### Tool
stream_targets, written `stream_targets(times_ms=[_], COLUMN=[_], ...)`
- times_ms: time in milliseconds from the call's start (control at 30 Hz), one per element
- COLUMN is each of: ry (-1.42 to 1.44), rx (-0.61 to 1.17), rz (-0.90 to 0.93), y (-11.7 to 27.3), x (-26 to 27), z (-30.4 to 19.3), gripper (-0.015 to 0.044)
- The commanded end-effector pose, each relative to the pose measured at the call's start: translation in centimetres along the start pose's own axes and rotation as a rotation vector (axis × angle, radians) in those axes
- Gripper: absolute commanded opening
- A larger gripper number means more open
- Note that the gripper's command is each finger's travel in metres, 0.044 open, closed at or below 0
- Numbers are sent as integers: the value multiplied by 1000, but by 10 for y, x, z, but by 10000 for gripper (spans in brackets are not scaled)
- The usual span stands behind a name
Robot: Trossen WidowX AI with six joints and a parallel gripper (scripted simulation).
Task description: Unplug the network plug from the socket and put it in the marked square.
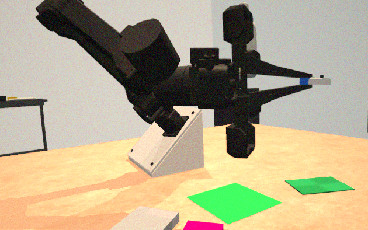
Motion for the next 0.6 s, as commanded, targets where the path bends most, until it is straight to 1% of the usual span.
stream_targets(times_ms=[0,567], ry=[4,4], rx=[4,4], rz=[1,1], y=[3,11], x=[0,-1], z=[-1,-2], gripper=[0,0])
Point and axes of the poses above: the point midway between the two fingers, 35 mm back from their tips, its own y axis back along the fingers, its own x axis across the jaws, z = x × y, the point moved 7 cm from there along y, back along the fingers, and after that the axes turned 14 degrees about -y, right-handed, at the moved point
